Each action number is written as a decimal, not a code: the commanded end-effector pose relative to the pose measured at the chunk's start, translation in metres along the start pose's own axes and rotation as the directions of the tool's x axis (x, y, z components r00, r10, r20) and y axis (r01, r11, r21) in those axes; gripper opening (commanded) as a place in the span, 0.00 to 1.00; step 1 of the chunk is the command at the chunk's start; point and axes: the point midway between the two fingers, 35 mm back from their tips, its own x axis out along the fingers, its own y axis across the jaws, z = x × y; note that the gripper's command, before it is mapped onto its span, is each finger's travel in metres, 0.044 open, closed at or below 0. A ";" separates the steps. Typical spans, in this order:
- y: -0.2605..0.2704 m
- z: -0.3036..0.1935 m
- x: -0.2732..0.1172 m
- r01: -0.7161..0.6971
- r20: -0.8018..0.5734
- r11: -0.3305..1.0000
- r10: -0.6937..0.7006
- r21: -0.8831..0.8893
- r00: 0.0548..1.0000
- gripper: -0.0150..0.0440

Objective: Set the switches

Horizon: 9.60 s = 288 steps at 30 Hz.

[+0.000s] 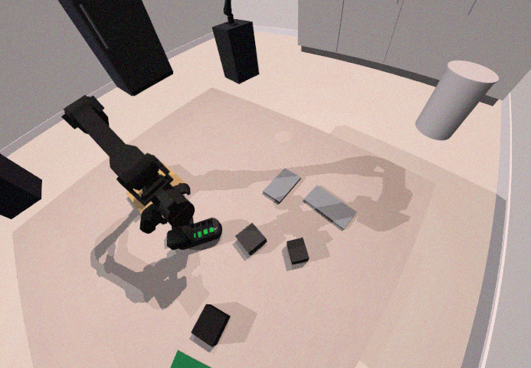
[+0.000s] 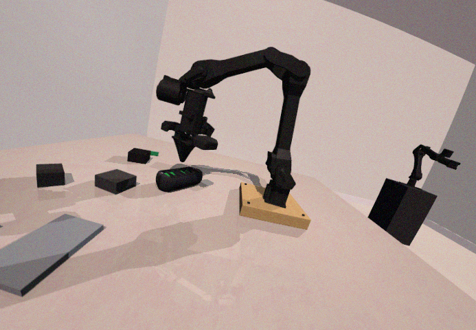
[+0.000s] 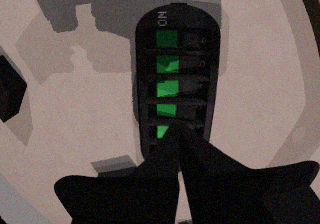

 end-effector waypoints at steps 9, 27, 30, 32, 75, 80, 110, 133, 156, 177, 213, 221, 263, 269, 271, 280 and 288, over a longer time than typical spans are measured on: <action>0.012 0.016 0.000 0.073 -0.013 0.997 -0.073 -0.001 0.997 0.25; 0.011 0.015 0.030 0.073 -0.012 0.997 -0.073 -0.001 0.997 0.25; 0.010 0.015 0.035 0.073 -0.012 0.997 -0.073 -0.001 0.997 0.25; 0.010 0.015 0.036 0.073 -0.012 0.997 -0.073 -0.001 0.997 0.25; 0.009 0.015 0.043 0.073 -0.012 0.997 -0.073 -0.001 0.997 0.25; 0.009 0.015 0.044 0.073 -0.012 0.997 -0.073 -0.001 0.997 0.25; 0.010 -0.025 0.000 0.073 -0.016 0.997 -0.073 -0.001 0.997 0.25; 0.010 -0.025 0.035 0.073 -0.016 0.997 -0.073 0.004 0.997 0.25; 0.009 -0.025 0.041 0.073 -0.016 0.997 -0.073 0.004 0.997 0.25; 0.009 -0.025 0.042 0.073 -0.016 0.997 -0.073 0.004 0.997 0.25; 0.009 -0.025 0.047 0.073 -0.016 0.997 -0.073 0.004 0.997 0.25; 0.013 -0.025 0.007 0.070 -0.017 0.998 -0.070 0.004 0.997 0.25; 0.009 -0.045 0.041 0.073 -0.018 0.997 -0.073 0.004 0.997 0.25; 0.009 -0.045 0.041 0.073 -0.018 0.997 -0.073 0.004 0.997 0.25; 0.009 -0.045 0.041 0.073 -0.018 0.997 -0.073 0.004 0.997 0.25; 0.009 -0.045 0.041 0.073 -0.018 0.997 -0.073 0.004 0.997 0.25; 0.009 -0.045 0.041 0.073 -0.018 0.997 -0.073 0.004 0.997 0.25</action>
